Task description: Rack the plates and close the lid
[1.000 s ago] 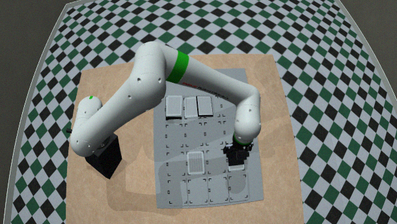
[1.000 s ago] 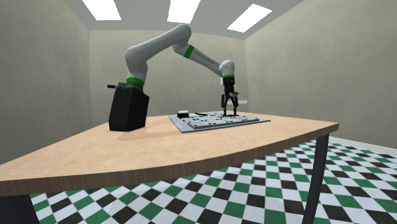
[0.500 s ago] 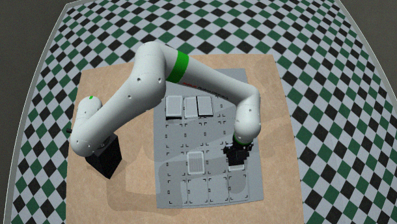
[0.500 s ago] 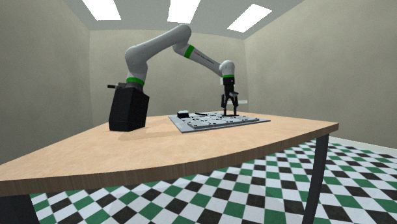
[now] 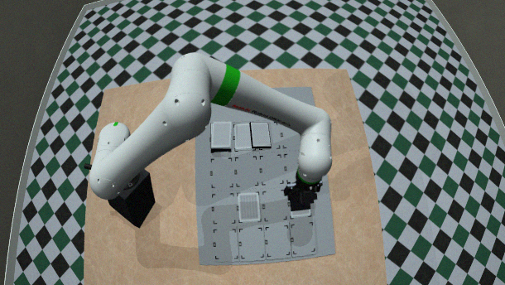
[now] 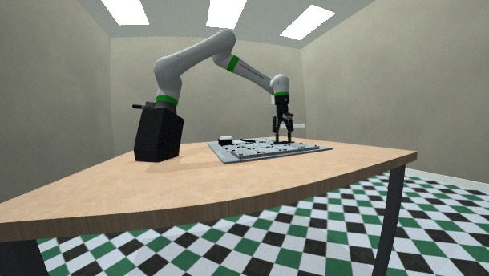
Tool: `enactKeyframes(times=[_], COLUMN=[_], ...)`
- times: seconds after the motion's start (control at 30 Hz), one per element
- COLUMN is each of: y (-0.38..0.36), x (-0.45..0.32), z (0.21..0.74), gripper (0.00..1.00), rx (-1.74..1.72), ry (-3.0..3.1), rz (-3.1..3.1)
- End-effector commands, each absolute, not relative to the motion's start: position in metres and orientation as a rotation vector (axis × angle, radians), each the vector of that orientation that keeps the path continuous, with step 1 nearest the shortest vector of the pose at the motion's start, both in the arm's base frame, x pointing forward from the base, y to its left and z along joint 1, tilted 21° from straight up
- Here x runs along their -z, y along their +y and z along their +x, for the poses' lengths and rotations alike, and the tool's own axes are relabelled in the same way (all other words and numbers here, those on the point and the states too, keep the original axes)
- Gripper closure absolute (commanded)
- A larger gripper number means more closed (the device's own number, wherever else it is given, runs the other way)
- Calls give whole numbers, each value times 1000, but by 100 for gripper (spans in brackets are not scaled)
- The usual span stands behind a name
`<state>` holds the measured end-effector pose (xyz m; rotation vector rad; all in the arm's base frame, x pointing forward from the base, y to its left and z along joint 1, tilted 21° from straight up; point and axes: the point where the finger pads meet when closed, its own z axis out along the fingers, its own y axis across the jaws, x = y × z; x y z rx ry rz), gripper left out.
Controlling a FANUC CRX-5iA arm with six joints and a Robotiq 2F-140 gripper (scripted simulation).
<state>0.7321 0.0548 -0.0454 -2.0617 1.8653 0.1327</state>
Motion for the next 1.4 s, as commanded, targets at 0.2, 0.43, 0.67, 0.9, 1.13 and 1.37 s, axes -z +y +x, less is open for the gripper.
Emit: enactKeyframes(times=[0.2,0.43,0.67,0.9,1.13,1.37], y=[54,54,54,54,54,54], x=[44,44,44,44,44,44], z=[733,733,733,733,733,733], gripper=[41,42,42,43,90,90], rx=[-130,-130,-130,-130,-130,-130], ry=[1865,1865,1865,1865,1865,1865], rz=[-2061,-2061,-2061,-2061,-2061,-2061])
